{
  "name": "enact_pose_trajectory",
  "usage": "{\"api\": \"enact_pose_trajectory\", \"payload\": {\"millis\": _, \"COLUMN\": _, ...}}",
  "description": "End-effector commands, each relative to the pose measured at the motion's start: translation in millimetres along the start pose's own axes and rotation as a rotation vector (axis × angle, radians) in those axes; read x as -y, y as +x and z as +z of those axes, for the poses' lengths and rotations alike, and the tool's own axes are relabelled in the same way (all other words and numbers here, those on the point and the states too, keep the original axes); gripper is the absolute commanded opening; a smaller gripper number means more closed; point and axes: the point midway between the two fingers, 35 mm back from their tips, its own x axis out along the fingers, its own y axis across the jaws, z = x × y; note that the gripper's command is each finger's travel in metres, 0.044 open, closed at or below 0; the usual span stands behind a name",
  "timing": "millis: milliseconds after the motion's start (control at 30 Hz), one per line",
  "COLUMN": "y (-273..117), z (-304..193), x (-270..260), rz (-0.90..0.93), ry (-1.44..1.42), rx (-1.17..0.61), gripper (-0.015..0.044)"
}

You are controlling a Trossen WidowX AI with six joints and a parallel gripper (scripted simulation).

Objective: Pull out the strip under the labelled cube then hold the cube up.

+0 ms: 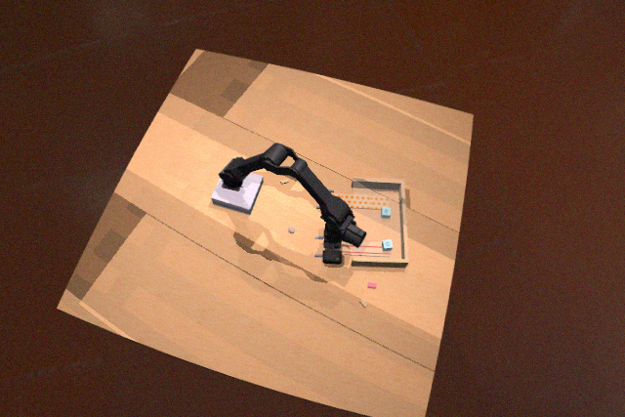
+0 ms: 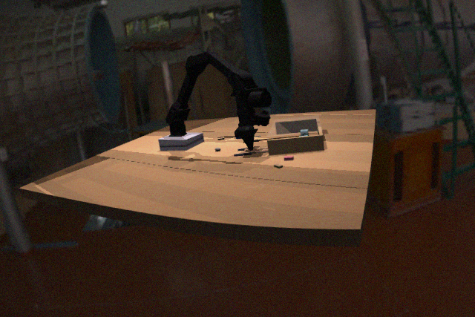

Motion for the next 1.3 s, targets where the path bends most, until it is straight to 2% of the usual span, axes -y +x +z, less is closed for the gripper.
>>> {"api": "enact_pose_trajectory", "payload": {"millis": 0, "y": 1.0, "z": -0.5, "x": 0.4, "rz": -0.003, "ry": -0.002, "rx": -0.003, "gripper": 0.0000}}
{"api": "enact_pose_trajectory", "payload": {"millis": 1267, "y": 4.8, "z": -0.4, "x": 0.4, "rz": -0.003, "ry": -0.002, "rx": -0.003, "gripper": 0.0000}}
